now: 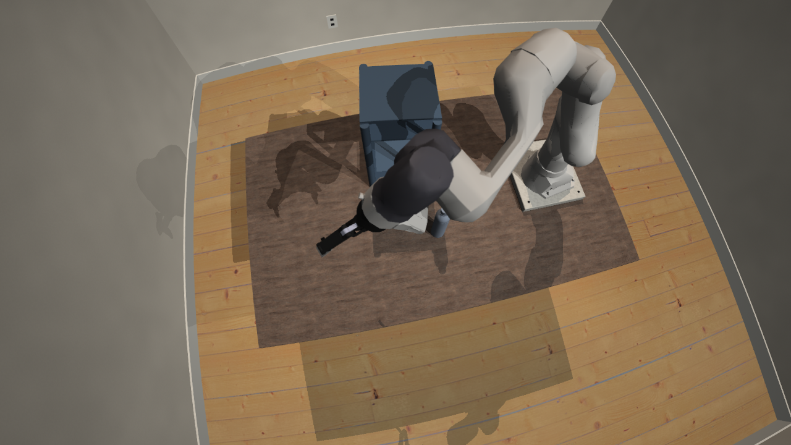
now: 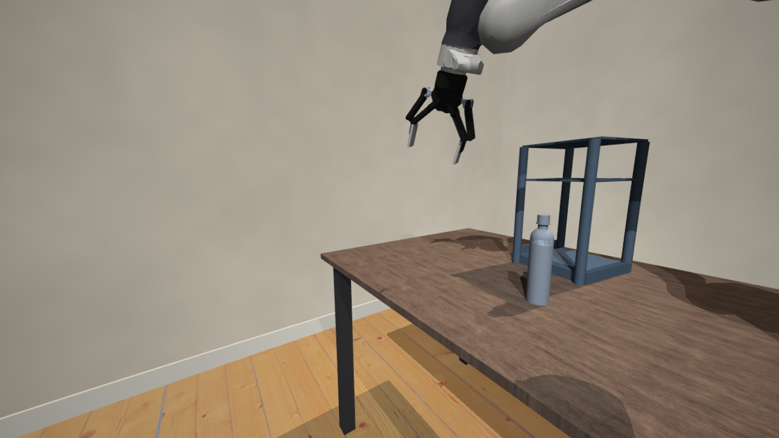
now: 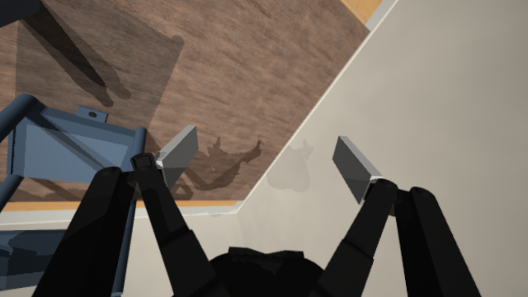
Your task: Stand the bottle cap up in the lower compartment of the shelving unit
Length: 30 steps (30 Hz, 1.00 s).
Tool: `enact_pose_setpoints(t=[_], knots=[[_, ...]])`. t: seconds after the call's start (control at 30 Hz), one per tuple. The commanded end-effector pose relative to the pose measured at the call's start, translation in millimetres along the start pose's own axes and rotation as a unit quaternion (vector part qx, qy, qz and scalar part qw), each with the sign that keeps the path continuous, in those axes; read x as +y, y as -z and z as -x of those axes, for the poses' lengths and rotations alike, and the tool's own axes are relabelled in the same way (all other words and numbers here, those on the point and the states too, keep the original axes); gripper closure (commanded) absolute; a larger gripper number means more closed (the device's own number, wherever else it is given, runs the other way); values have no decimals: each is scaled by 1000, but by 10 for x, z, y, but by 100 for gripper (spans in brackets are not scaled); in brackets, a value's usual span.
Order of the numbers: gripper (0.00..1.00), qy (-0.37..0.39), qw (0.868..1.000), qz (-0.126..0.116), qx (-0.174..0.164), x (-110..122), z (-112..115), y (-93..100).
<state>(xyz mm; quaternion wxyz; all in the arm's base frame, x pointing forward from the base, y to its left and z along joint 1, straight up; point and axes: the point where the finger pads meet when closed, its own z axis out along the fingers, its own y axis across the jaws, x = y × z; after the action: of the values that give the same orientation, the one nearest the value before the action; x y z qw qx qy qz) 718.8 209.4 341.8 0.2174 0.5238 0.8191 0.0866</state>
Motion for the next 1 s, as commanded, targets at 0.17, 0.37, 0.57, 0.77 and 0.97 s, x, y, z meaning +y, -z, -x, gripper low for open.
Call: enact_pose_setpoints(t=[0.17,0.37,0.57,0.77,0.97], knots=[[0,-29,999,-16,20,-214,-25,68],[0,-29,999,-16,20,-214,-25,68],[0,-29,999,-16,20,-214,-25,68],[0,-56,997,-33,36,-435,-34,141],[0,-56,997,-33,36,-435,-34,141]])
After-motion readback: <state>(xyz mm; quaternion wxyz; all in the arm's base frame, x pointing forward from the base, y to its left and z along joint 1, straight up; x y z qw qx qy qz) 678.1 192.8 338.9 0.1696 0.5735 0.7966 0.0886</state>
